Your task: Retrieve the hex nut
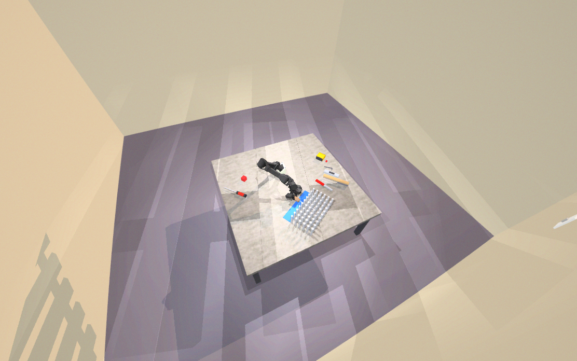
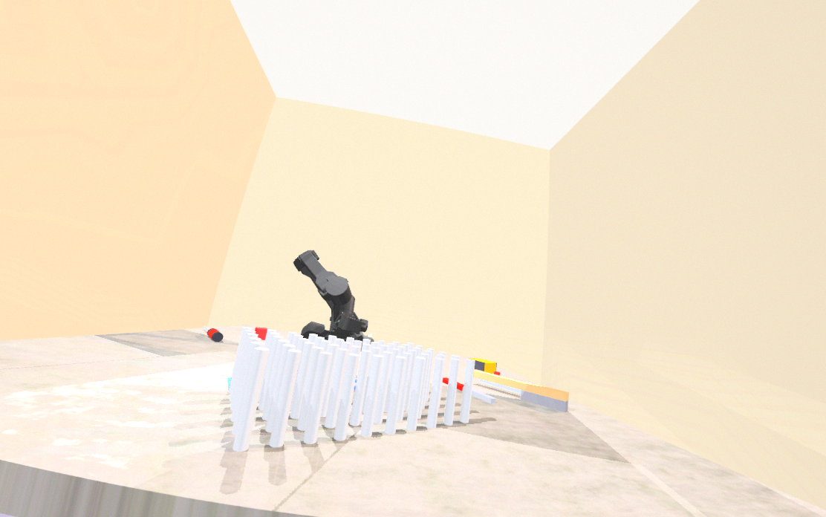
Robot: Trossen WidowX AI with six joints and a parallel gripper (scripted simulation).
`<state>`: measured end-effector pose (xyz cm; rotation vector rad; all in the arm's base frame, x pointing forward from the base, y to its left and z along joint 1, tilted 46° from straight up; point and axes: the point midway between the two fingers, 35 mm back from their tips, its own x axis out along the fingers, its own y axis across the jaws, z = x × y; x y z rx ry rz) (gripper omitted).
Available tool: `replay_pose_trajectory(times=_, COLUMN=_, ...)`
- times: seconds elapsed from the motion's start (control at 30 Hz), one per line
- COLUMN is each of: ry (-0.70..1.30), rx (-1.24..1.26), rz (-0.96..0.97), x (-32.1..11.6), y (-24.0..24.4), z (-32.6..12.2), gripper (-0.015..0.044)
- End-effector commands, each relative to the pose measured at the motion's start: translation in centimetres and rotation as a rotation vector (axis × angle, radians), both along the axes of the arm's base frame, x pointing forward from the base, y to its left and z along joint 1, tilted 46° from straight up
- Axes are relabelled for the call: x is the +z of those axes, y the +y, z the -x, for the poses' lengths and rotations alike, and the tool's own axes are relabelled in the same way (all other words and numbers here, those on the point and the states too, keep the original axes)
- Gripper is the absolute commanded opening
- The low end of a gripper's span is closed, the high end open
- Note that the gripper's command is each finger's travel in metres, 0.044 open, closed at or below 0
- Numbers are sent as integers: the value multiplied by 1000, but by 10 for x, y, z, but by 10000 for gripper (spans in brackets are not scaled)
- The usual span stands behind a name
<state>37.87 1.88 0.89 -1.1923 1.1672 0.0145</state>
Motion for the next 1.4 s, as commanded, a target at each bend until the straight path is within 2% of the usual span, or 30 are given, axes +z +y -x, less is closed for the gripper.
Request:
replay_pose_trajectory(times=0.0, ry=0, rx=3, rz=-2, x=2, y=-1, z=3, gripper=0)
replay_pose_trajectory(times=1.37, ry=2, rx=2, rz=-1, x=11, y=-12, z=23, gripper=0)
